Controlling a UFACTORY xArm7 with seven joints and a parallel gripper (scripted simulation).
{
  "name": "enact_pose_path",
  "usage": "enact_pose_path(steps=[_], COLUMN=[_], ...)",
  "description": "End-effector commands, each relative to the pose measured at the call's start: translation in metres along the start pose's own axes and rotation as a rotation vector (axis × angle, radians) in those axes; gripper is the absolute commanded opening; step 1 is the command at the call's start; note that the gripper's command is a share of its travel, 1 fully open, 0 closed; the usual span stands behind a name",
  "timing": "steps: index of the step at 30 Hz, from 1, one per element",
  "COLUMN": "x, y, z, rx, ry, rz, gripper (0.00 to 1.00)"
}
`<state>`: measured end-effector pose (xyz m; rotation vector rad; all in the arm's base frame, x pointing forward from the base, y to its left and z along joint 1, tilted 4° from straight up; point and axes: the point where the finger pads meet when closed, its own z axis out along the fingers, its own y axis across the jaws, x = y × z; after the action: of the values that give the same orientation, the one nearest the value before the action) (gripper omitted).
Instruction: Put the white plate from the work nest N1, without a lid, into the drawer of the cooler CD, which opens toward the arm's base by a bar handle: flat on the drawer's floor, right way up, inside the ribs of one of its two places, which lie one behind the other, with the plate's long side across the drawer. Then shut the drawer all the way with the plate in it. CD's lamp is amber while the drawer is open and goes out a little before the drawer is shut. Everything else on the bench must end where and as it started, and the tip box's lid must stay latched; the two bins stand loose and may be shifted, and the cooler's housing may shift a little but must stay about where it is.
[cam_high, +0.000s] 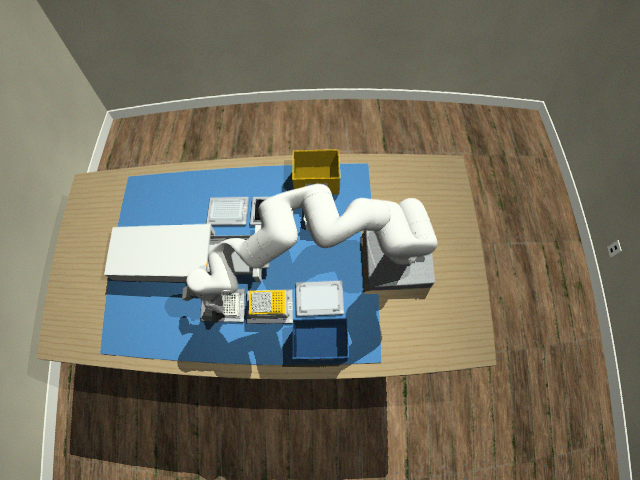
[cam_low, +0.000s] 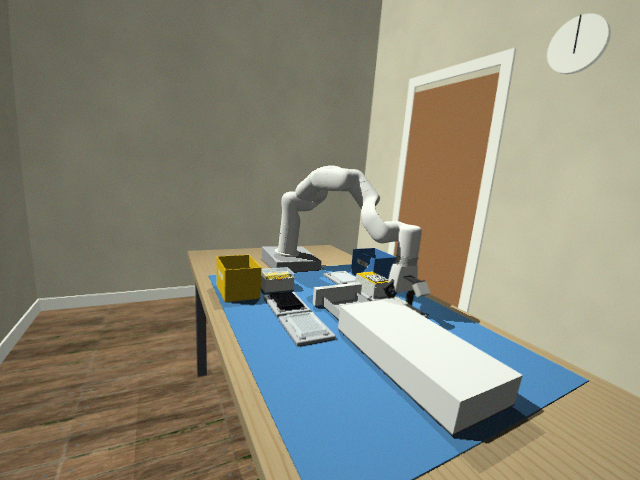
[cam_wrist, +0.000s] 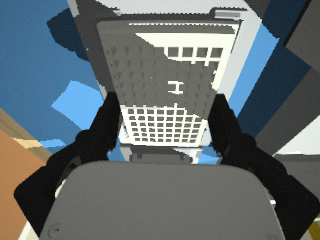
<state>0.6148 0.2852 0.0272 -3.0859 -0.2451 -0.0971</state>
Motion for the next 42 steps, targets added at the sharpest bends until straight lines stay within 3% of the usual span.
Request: enact_pose_path(steps=[1, 13, 42], x=[0.002, 0.002, 0.002], y=[0.000, 0.000, 0.000], z=[-0.003, -0.003, -0.020], rx=[0.001, 0.001, 0.002], ry=[0.006, 0.006, 0.006], rz=[0.000, 0.000, 0.000], gripper=[0.00, 0.00, 0.00])
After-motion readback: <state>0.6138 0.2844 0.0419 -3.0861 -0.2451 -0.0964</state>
